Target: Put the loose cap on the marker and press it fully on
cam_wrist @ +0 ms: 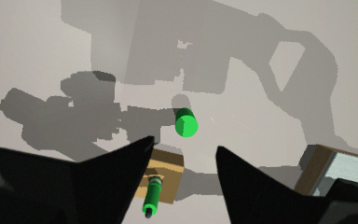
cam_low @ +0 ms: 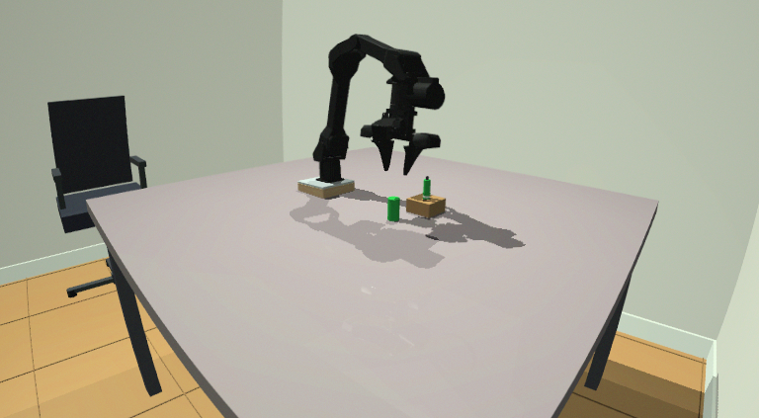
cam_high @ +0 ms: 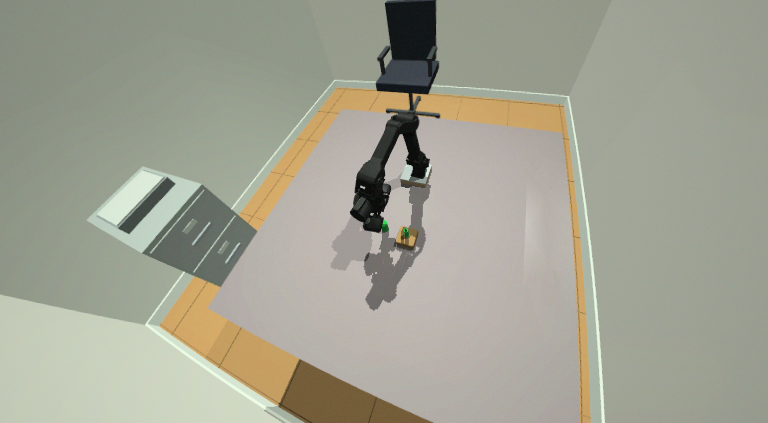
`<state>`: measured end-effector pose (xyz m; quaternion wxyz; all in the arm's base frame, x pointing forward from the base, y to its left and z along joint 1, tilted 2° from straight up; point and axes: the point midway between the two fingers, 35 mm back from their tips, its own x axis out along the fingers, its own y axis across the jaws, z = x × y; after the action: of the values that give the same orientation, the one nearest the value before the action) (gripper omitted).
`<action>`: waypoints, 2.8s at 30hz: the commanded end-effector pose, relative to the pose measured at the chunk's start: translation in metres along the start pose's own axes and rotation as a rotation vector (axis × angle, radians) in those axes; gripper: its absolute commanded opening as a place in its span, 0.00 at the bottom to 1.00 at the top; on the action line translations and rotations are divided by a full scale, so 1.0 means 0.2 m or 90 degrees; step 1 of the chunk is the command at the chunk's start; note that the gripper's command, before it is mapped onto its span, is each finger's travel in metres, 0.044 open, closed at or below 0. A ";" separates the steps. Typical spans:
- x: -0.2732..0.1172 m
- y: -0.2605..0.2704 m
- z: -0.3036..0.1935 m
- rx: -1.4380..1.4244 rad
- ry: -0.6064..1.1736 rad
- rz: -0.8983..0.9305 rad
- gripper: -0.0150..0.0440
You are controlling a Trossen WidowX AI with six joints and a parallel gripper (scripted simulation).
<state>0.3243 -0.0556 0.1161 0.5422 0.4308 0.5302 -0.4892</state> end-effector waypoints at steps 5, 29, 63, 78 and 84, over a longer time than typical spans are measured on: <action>-0.02 -0.03 -0.01 -0.045 0.048 0.031 0.67; 0.27 -0.02 -0.03 -0.045 0.048 0.031 0.67; 0.50 -0.01 -0.04 -0.045 0.048 0.031 0.49; 0.43 -0.01 -0.03 -0.045 0.048 0.031 0.25; 0.34 -0.02 -0.03 -0.046 0.048 0.032 0.25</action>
<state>0.3159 -0.0561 0.0352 0.5462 0.4409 0.5572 -0.4437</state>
